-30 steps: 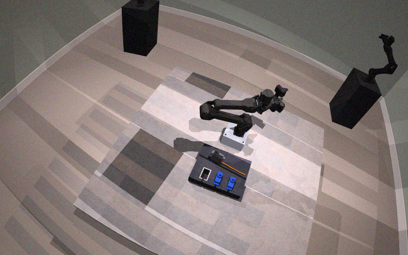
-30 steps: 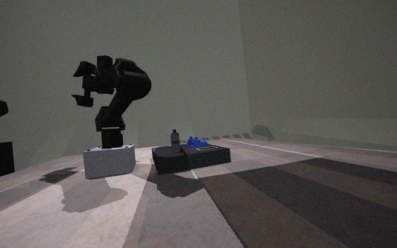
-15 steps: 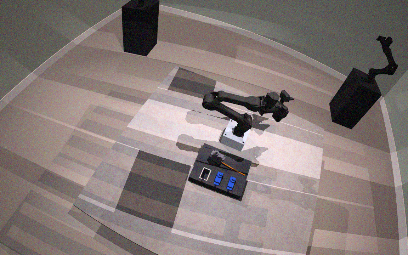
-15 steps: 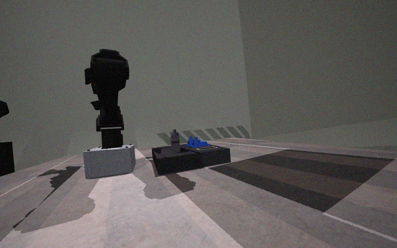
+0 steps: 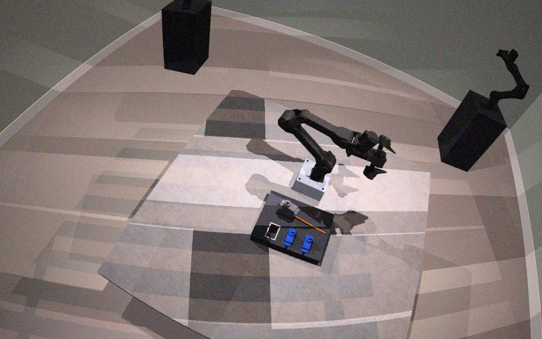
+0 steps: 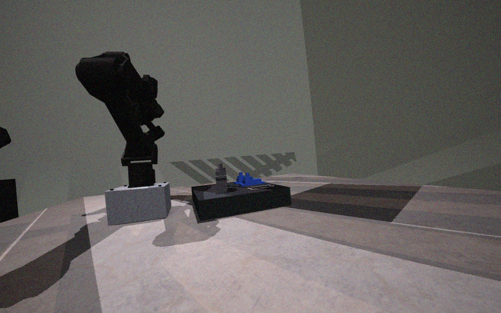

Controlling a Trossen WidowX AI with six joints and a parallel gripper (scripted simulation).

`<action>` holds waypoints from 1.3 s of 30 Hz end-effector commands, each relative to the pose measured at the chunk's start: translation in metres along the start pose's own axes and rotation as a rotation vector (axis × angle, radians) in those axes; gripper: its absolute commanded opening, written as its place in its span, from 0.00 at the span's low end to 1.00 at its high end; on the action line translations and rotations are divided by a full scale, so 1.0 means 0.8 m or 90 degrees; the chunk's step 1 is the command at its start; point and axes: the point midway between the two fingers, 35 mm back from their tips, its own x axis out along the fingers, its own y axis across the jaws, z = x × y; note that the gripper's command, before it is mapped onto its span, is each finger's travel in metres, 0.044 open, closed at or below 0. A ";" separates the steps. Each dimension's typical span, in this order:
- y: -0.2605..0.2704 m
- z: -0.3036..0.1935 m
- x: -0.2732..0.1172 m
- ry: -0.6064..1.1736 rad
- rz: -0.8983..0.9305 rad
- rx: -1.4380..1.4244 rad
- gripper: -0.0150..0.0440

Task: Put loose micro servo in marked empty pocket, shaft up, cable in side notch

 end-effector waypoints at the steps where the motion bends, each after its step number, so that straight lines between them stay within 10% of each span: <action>1: -0.027 0.022 -0.001 -0.029 -0.073 -0.053 1.00; 22: -0.183 0.116 -0.077 -0.005 -0.478 -0.266 1.00; 39: -0.297 0.117 -0.231 0.275 -0.715 -0.321 1.00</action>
